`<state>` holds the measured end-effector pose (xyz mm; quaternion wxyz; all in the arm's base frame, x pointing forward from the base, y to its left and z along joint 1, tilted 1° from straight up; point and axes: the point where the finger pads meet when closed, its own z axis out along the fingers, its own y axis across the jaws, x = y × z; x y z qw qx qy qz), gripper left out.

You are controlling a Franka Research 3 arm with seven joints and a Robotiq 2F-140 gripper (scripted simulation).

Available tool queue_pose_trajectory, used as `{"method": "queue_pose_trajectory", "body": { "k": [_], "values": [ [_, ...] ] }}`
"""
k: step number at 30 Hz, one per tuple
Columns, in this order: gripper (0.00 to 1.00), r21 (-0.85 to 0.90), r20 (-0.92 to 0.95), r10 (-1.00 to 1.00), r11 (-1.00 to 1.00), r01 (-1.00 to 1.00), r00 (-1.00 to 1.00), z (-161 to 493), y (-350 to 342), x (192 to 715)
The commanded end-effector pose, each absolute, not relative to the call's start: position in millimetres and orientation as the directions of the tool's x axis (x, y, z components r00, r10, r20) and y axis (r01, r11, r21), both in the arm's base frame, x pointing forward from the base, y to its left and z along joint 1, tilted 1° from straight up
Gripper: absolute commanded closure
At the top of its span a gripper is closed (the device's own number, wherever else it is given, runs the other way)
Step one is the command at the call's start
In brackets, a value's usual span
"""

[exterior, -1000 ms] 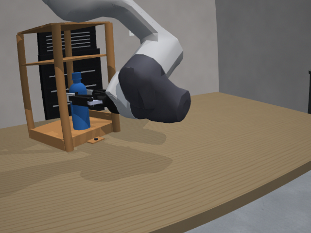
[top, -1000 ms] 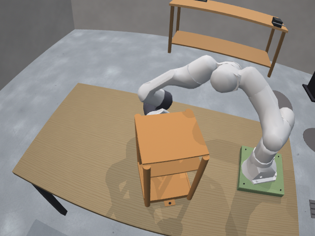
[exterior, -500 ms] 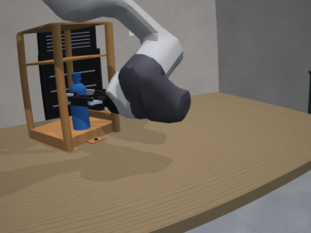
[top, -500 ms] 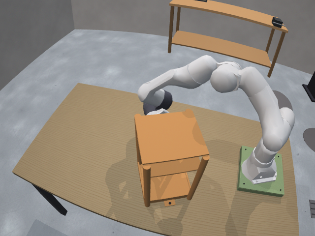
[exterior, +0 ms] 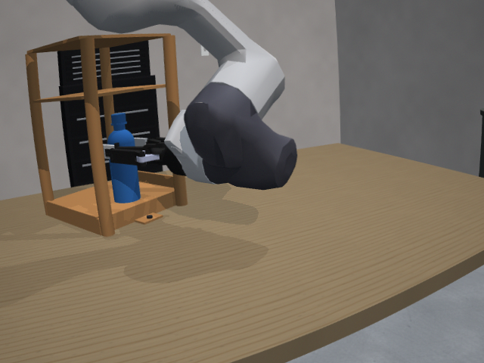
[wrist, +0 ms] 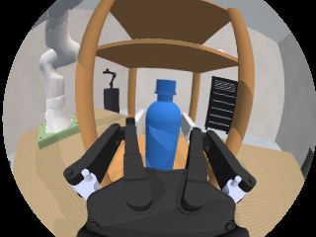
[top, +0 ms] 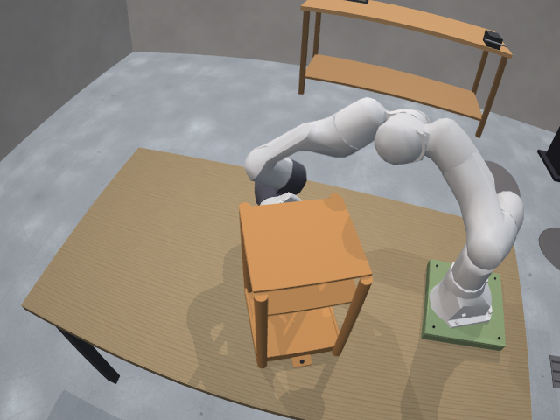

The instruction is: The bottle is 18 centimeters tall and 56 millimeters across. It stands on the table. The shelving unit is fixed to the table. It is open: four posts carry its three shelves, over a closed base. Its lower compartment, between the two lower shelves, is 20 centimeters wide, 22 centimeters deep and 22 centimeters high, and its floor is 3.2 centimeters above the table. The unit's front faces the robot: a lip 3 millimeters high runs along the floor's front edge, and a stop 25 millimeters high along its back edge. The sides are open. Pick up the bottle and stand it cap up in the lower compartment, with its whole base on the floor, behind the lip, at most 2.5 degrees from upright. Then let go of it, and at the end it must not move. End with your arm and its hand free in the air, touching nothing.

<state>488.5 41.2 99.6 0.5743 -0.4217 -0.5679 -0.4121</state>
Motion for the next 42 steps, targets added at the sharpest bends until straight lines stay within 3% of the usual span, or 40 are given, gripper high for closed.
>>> {"method": "queue_pose_trajectory", "body": {
  "k": [1,42],
  "values": [
    [0.54,-0.010,1.000,0.003,0.306,0.952,0.010,107.7,41.2,488.7],
    [0.54,-0.010,1.000,0.003,0.306,0.952,0.010,122.2,35.8,490.6]
  ]
}}
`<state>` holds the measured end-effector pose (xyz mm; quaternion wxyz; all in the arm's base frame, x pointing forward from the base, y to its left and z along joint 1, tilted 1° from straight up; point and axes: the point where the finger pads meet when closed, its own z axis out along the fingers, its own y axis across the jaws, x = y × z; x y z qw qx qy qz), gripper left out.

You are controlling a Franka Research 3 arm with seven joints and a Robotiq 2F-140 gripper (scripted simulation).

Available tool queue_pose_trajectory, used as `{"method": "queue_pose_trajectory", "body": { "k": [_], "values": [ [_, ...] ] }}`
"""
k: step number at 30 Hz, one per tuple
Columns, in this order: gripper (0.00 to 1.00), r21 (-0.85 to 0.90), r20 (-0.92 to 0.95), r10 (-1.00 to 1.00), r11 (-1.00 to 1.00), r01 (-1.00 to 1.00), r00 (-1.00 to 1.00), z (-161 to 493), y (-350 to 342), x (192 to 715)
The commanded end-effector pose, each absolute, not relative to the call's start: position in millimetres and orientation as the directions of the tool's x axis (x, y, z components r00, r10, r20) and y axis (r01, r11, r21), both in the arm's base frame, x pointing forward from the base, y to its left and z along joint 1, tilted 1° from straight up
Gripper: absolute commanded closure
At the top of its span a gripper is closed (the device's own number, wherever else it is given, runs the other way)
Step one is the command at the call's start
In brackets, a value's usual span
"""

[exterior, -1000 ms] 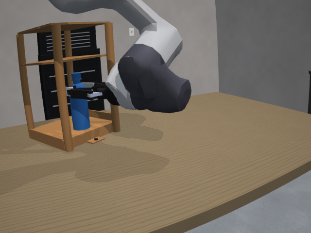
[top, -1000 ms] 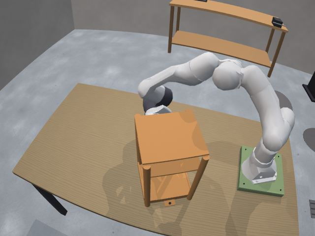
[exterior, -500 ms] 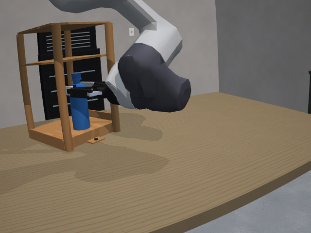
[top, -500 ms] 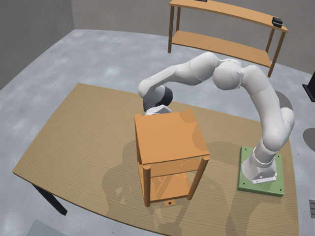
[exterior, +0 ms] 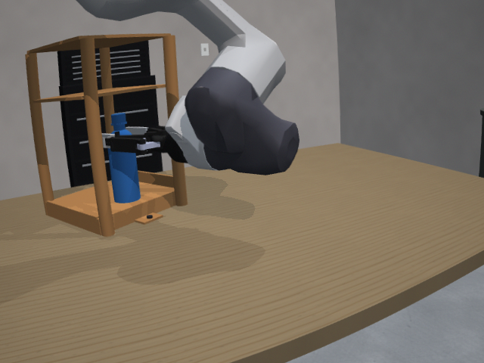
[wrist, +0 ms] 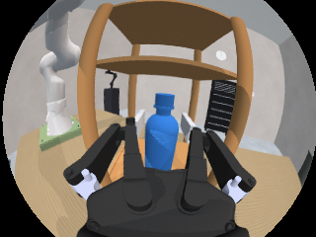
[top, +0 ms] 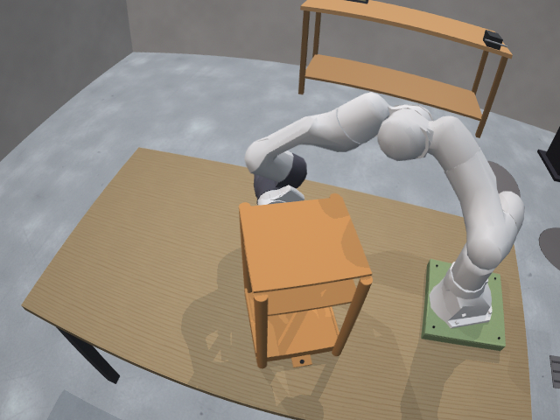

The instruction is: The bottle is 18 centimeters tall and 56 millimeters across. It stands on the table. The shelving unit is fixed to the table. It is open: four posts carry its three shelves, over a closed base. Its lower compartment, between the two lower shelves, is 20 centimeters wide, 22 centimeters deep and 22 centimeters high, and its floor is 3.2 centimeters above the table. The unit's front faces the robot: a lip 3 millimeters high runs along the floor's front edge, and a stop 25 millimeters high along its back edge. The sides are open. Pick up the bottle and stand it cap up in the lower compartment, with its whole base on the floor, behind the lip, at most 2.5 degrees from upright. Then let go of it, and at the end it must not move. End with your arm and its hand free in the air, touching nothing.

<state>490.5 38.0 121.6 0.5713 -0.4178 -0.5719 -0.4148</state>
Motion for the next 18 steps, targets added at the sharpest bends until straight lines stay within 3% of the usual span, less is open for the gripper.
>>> {"method": "queue_pose_trajectory", "body": {
  "k": [1,18],
  "values": [
    [0.54,-0.010,1.000,0.003,0.306,0.952,0.010,122.2,35.2,490.8],
    [0.54,-0.010,1.000,0.003,0.306,0.952,0.010,122.2,23.5,494.6]
  ]
}}
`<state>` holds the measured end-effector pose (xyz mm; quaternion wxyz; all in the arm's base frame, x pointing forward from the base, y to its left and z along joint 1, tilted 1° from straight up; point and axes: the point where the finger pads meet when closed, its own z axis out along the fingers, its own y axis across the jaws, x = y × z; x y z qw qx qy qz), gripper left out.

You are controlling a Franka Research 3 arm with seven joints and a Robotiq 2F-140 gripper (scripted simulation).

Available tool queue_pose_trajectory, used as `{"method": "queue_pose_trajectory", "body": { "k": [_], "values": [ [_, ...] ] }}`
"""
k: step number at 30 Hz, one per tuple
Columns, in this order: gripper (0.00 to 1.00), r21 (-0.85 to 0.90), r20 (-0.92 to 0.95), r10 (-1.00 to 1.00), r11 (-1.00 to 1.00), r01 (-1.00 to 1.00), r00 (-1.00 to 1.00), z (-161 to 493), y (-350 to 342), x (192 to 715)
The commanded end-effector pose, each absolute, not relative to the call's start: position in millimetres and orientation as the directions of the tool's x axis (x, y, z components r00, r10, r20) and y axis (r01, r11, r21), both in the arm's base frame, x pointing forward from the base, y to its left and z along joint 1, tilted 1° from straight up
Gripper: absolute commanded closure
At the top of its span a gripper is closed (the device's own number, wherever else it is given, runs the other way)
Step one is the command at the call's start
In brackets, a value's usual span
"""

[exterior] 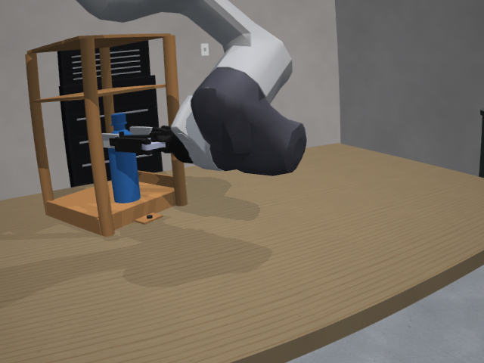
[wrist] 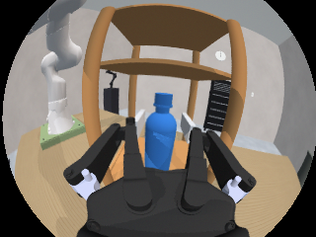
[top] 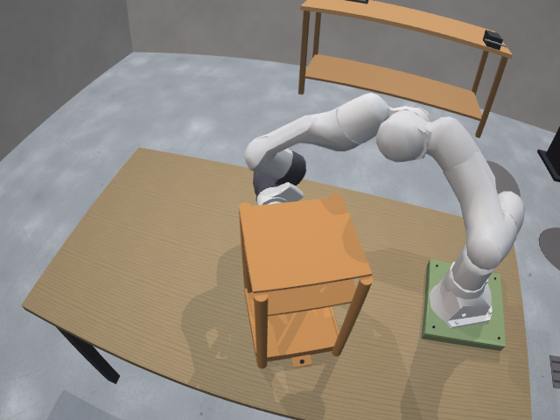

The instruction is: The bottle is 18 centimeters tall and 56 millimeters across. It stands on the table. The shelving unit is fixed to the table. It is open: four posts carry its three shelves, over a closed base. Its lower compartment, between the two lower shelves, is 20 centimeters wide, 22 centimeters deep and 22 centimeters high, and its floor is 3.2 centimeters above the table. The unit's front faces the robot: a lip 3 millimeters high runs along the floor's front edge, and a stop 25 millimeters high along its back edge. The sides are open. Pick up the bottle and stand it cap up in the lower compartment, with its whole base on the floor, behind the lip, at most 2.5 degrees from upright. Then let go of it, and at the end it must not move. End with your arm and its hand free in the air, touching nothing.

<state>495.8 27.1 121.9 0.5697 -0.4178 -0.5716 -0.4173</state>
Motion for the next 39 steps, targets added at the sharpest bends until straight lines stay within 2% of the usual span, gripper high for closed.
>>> {"method": "queue_pose_trajectory", "body": {
  "k": [1,39],
  "values": [
    [0.54,-0.010,1.000,0.003,0.306,0.952,0.010,122.2,22.5,494.9],
    [0.54,-0.010,1.000,0.003,0.306,0.952,0.010,122.2,-7.8,504.7]
  ]
}}
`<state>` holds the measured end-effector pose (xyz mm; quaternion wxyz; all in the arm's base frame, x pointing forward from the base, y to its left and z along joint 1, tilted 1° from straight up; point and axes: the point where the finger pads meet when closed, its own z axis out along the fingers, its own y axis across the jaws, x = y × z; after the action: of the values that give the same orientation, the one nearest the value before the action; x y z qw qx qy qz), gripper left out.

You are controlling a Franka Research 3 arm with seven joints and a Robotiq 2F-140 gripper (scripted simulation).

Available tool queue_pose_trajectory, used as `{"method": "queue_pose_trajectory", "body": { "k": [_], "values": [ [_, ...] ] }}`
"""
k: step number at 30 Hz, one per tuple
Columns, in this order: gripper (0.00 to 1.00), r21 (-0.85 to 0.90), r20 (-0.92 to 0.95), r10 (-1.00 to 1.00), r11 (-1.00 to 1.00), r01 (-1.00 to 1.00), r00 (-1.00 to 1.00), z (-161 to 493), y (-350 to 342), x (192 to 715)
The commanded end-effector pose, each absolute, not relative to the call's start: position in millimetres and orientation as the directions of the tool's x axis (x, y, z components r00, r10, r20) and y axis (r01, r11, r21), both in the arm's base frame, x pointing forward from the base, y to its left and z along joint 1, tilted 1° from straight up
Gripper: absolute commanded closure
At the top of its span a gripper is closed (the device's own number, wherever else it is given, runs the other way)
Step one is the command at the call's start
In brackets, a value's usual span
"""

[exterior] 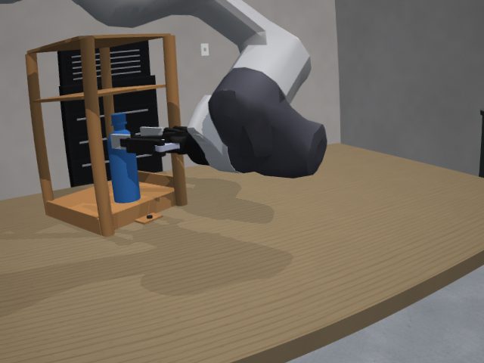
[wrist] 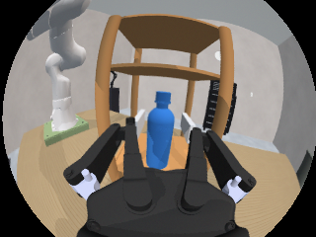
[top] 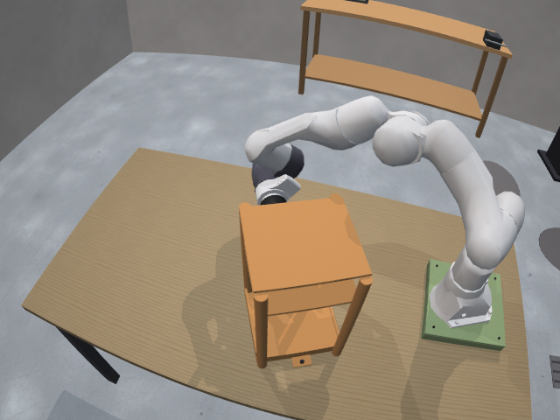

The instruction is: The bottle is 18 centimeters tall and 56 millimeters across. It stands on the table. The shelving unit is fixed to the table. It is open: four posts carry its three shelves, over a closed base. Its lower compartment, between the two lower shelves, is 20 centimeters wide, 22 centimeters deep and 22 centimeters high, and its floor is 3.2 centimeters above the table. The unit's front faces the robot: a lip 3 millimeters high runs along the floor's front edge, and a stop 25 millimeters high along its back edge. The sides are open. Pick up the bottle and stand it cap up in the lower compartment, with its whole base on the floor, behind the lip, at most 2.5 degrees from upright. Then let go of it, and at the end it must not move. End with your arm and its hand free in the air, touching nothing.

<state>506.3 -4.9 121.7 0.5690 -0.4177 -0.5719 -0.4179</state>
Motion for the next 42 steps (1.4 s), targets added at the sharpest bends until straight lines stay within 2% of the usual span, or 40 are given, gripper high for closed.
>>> {"method": "queue_pose_trajectory", "body": {
  "k": [1,42],
  "values": [
    [0.54,-0.010,1.000,0.003,0.306,0.952,0.010,122.2,-8.5,504.9],
    [0.54,-0.010,1.000,0.003,0.306,0.952,0.010,122.2,-16.4,507.4]
  ]
}}
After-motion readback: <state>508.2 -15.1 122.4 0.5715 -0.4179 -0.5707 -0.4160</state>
